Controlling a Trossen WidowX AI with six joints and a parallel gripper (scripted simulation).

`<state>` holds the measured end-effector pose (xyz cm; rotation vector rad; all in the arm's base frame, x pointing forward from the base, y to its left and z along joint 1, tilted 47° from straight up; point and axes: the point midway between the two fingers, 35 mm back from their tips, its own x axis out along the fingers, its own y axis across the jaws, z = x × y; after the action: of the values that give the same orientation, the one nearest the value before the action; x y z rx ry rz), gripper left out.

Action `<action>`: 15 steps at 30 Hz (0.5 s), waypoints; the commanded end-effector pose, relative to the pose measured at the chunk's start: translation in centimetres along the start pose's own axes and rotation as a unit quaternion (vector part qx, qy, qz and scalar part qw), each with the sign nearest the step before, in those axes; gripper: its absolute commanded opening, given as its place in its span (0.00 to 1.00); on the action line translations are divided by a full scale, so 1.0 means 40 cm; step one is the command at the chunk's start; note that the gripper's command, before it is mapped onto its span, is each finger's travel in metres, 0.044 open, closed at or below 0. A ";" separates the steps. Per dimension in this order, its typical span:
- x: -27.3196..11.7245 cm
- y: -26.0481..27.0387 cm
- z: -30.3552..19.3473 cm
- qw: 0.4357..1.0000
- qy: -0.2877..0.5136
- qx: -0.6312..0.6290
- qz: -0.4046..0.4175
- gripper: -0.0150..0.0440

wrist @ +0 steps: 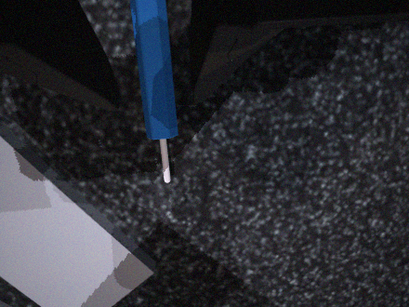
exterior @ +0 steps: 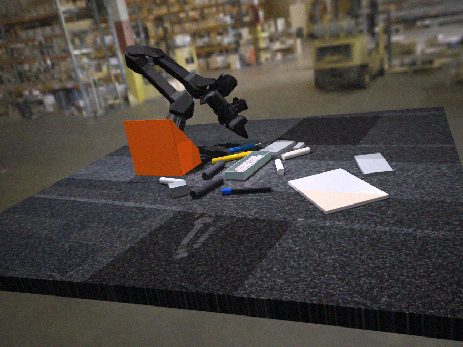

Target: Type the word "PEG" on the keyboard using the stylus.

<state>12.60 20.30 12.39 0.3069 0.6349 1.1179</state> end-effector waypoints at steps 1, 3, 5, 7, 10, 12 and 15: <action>0.006 -0.007 -0.011 1.000 0.004 0.006 -0.004 0.51; 0.009 -0.007 -0.013 1.000 0.004 0.006 -0.004 0.51; 0.010 -0.007 -0.014 1.000 0.004 0.006 -0.004 0.51; 0.012 -0.007 -0.016 1.000 0.004 0.006 -0.004 0.51; 0.015 -0.007 -0.018 1.000 0.004 0.006 -0.004 0.51; 0.017 -0.007 -0.019 1.000 0.004 0.006 -0.004 0.51; 0.021 -0.008 -0.021 1.000 0.004 0.006 -0.004 0.51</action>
<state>12.56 20.85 11.86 0.3080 0.6345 1.1181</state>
